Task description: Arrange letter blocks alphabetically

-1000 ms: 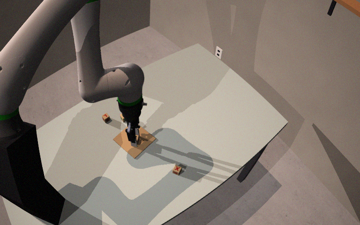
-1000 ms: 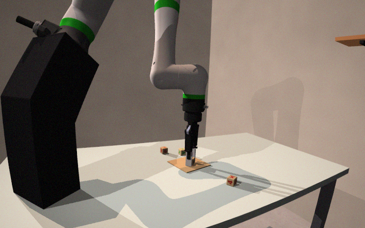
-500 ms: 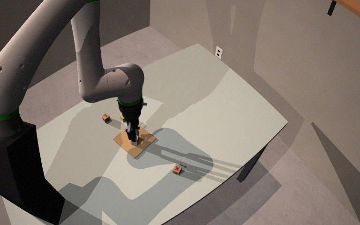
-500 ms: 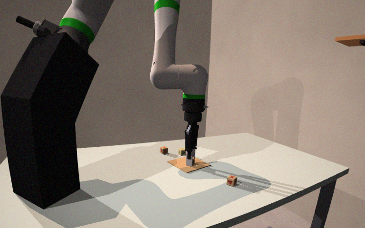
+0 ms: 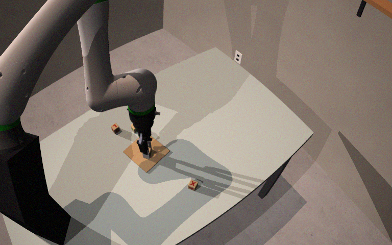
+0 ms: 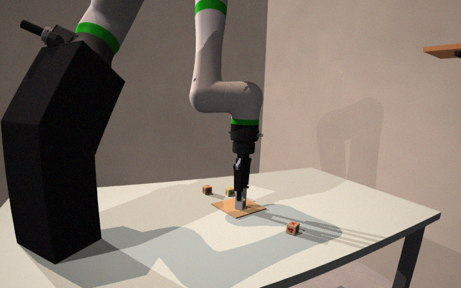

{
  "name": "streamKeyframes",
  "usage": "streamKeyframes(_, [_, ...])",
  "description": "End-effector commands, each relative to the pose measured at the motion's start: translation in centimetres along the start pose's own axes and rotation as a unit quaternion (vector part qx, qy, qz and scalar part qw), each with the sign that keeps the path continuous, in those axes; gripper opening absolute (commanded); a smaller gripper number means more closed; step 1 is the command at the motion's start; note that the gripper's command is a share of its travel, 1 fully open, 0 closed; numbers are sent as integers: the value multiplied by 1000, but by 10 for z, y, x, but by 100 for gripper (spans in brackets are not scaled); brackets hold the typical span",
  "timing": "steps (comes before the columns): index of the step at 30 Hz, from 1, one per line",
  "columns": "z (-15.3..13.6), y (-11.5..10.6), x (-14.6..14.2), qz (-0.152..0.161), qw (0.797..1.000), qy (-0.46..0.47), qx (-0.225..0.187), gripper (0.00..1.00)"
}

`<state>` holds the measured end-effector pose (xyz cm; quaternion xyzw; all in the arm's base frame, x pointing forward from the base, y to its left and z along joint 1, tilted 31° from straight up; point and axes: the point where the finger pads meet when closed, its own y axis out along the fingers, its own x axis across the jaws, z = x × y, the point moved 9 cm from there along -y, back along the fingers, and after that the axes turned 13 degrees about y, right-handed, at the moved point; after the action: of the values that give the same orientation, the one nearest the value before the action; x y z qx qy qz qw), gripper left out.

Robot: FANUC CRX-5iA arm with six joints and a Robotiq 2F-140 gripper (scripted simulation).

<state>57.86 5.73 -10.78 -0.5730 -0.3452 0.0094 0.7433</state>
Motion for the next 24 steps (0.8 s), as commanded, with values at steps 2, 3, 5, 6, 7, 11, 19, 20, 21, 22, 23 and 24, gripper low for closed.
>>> streamKeyframes(2, [0, 0, 0, 0, 1000, 0, 0, 16])
streamKeyframes(3, [0, 0, 0, 0, 1000, 0, 0, 16])
streamKeyframes(5, [0, 0, 0, 0, 1000, 0, 0, 16])
streamKeyframes(6, [0, 0, 0, 0, 1000, 0, 0, 16])
streamKeyframes(7, [0, 0, 0, 0, 1000, 0, 0, 16])
streamKeyframes(11, [0, 0, 0, 0, 1000, 0, 0, 16])
streamKeyframes(19, [0, -27, 0, 0, 1000, 0, 0, 16])
streamKeyframes(20, [0, -34, 0, 0, 1000, 0, 0, 16])
streamKeyframes(21, [0, -42, 0, 0, 1000, 0, 0, 16])
streamKeyframes(22, [0, -50, 0, 0, 1000, 0, 0, 16])
streamKeyframes(23, [0, -57, 0, 0, 1000, 0, 0, 16])
streamKeyframes(24, [0, -65, 0, 0, 1000, 0, 0, 16])
